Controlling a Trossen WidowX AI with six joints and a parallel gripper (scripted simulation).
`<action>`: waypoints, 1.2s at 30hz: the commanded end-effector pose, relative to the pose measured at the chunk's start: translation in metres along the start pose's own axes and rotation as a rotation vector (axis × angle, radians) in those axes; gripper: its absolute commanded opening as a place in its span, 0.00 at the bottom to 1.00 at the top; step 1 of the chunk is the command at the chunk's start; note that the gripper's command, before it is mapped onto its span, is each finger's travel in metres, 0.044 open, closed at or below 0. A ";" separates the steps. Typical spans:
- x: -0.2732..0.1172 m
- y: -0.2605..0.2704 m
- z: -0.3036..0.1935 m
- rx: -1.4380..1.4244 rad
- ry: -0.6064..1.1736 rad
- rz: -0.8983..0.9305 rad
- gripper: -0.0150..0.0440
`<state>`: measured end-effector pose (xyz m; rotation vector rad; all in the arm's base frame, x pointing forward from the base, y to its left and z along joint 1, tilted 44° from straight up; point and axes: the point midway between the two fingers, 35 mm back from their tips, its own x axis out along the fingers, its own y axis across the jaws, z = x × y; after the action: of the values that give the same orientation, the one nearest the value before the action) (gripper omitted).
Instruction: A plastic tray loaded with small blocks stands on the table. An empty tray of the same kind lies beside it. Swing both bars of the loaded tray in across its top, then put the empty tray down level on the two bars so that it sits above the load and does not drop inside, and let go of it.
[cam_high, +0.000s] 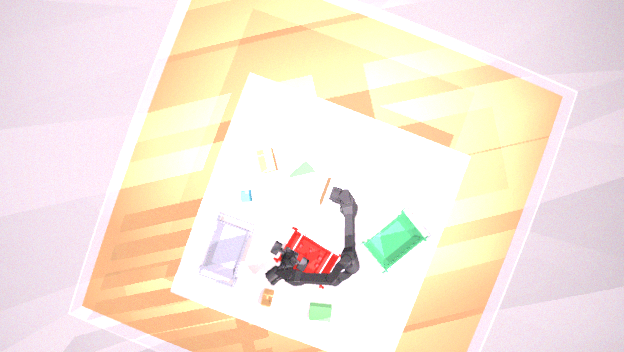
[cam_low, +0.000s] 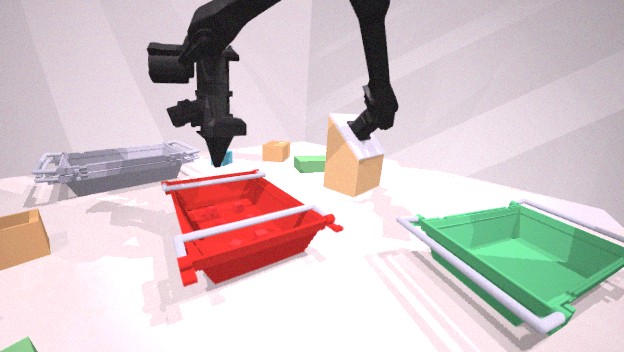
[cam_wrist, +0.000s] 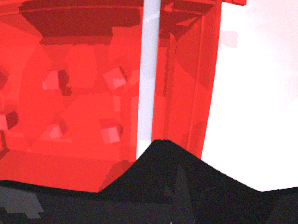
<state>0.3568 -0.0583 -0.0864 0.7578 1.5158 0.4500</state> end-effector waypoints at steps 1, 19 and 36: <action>0.000 0.000 0.000 0.000 0.000 0.000 0.25; 0.000 0.000 0.000 0.000 0.000 0.000 0.25; -0.113 -0.003 0.008 0.002 -0.002 -0.009 0.97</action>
<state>0.3628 -0.1031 -0.0418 0.7569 1.5304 0.4536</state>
